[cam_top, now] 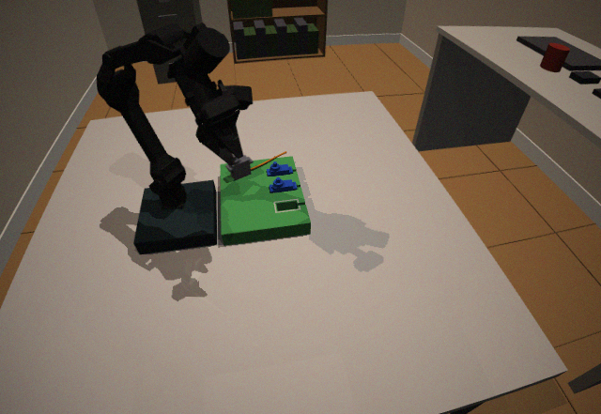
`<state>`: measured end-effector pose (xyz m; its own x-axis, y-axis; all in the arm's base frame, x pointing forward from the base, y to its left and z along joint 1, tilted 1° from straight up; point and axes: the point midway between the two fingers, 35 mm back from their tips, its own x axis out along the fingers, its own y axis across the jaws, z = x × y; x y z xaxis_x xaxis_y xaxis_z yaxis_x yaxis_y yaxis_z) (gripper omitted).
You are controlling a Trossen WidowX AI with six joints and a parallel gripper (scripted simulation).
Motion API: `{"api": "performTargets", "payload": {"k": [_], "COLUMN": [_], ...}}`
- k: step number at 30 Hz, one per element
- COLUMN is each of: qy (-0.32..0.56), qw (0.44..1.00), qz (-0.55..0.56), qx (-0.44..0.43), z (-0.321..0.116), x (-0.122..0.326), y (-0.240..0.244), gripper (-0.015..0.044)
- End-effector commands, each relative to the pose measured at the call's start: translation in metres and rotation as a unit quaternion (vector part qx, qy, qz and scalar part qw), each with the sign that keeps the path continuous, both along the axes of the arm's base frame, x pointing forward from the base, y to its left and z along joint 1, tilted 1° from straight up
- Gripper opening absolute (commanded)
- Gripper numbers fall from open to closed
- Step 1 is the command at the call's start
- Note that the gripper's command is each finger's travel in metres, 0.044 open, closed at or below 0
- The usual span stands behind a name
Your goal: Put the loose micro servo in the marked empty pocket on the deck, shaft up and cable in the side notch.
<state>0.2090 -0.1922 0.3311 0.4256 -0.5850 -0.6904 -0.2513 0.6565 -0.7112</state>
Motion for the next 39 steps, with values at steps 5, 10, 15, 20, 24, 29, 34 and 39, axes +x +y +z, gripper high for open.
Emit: {"api": "performTargets", "payload": {"k": [5, 10, 15, 20, 24, 29, 34, 39], "qy": [0.009, 0.041, 0.093, 0.163, 0.217, 0.226, 0.226, 0.226], "qw": [0.99, 0.975, 0.956, 0.936, 0.924, 0.923, 0.923, 0.923], "qz": [0.046, 0.061, 0.062, 0.048, 0.027, 0.023, 0.023, 0.023], "qx": [0.131, 0.208, 0.271, 0.308, 0.312, 0.311, 0.311, 0.311], "z": [-0.06, -0.098, -0.136, -0.174, -0.199, -0.203, -0.217, -0.229], "x": [0.05, 0.065, 0.062, 0.037, 0.006, -0.001, 0.0, 0.0], "y": [0.072, 0.132, 0.199, 0.263, 0.301, 0.305, 0.305, 0.304], "gripper": [0.044, 0.044, 0.044, 0.044, 0.044, 0.044, 0.044, 0.044]}}
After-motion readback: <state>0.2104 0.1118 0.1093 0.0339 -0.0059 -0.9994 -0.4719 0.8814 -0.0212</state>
